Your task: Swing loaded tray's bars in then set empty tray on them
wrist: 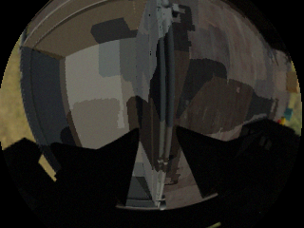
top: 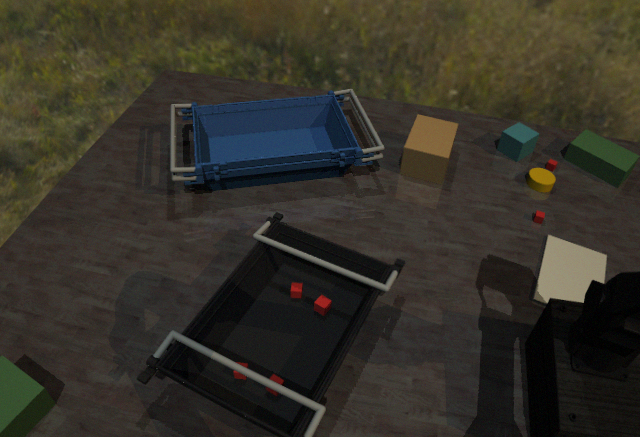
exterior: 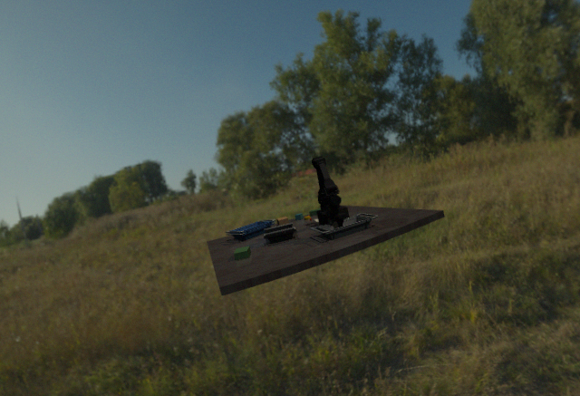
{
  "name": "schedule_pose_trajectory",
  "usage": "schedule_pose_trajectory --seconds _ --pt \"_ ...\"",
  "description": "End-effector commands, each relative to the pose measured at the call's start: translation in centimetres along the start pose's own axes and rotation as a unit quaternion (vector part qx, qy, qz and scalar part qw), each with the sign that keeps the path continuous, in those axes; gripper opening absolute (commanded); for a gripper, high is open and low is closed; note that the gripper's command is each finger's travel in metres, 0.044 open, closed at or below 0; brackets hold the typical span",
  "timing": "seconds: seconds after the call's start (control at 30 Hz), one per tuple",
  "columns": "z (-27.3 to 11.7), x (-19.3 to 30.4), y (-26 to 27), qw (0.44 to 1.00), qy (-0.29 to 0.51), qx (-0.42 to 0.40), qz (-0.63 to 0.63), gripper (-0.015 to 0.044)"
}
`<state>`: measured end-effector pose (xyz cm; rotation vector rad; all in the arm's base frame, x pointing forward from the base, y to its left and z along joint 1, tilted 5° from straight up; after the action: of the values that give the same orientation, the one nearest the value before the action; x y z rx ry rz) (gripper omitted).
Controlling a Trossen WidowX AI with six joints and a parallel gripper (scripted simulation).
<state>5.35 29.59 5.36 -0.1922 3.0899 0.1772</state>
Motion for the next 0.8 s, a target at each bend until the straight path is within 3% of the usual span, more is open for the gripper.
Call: schedule_pose_trajectory --seconds 0.0,0.77 --pt "0.18 -0.02 -0.08 1.0 -0.001 0.003 0.001 0.0185" --pt "0.18 -0.02 -0.08 1.0 -0.001 0.003 0.001 0.0032"
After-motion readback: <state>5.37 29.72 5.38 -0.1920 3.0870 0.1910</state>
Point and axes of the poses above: the point midway between the two fingers, 35 mm back from their tips, its own z axis out along the fingers, its own y axis across the jaws, x = y × z, the point moved 7 cm from there along -z, back along the fingers, and after that the axes turned 6 degrees about -z, right-handed, at the moved point
